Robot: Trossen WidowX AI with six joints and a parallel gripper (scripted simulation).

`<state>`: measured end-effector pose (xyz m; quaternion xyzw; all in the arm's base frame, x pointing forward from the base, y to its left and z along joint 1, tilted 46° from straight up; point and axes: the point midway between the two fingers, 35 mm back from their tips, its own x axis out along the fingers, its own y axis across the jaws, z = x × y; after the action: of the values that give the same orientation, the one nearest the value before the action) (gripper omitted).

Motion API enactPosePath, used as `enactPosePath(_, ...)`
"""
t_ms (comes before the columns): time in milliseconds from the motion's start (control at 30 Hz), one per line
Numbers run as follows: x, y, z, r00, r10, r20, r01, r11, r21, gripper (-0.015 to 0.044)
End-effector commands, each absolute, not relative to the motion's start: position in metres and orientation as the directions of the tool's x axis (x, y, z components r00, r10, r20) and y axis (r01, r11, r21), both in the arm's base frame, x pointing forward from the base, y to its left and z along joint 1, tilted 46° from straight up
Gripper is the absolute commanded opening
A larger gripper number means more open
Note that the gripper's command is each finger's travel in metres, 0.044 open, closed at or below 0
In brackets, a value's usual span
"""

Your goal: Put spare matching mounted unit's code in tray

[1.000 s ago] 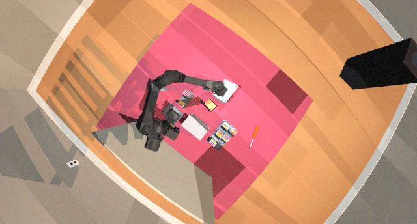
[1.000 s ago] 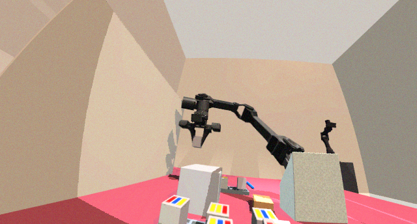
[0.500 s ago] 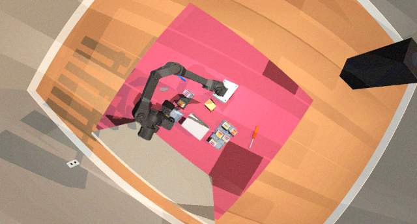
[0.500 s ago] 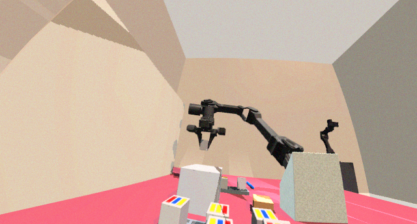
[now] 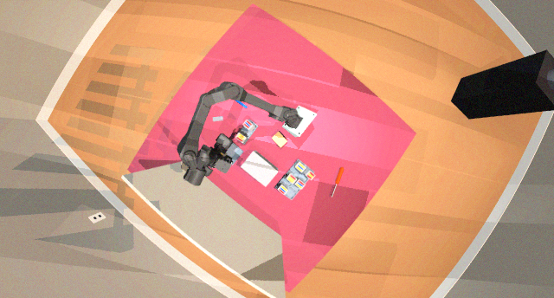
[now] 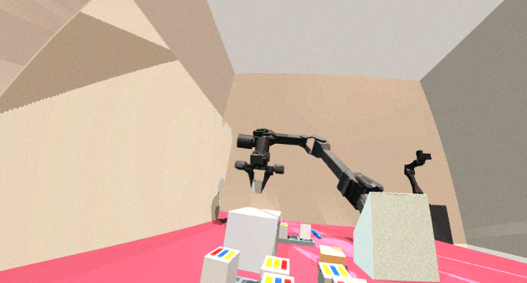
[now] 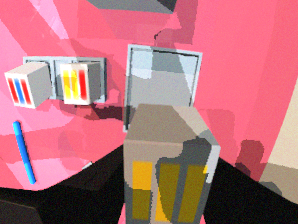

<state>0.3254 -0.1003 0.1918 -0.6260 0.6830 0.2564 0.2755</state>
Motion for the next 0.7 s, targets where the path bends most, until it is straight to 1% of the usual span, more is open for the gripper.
enactPosePath(0, 0.326, -0.103, 0.19, -0.062, -0.717, -0.694, -0.997, 0.079, 0.007, 0.0)
enactPosePath(667, 0.328, -0.115, 0.178, -0.061, -0.715, -0.697, -0.997, 0.079, 0.006, 0.0)
